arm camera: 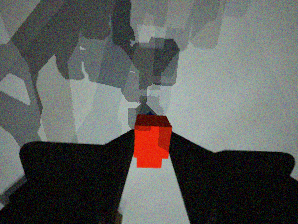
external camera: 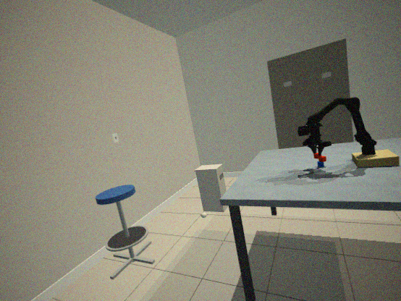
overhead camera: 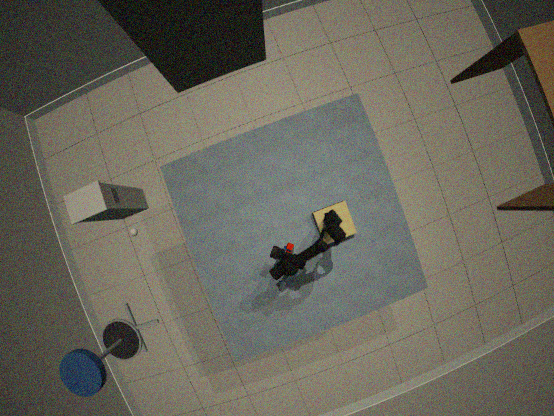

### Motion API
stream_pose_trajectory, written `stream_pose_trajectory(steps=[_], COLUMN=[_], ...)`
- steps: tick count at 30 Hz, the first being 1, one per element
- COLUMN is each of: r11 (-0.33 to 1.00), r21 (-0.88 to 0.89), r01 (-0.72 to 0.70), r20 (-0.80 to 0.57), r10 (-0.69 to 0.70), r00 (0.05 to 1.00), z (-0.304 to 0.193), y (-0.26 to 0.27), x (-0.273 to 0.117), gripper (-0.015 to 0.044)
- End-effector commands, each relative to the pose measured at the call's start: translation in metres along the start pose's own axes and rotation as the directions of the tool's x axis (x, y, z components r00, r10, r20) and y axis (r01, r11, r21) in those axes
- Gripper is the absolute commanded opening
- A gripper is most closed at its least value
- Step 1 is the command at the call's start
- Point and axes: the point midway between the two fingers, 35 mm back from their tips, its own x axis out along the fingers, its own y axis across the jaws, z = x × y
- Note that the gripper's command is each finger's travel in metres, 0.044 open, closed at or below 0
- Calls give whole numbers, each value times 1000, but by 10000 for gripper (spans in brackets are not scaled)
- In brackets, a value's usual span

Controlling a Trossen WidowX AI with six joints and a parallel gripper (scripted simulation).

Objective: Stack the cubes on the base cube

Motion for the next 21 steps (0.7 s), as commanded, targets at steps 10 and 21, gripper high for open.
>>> stream_pose_trajectory(steps=[10,21], r11=[1000,1000], r21=[-2,-2], r01=[3,3], r20=[-6,-6], r10=[-3,-3], r00=[1000,1000], z=[0,0], y=[-1,-1], x=[27,30], gripper=[105,105])
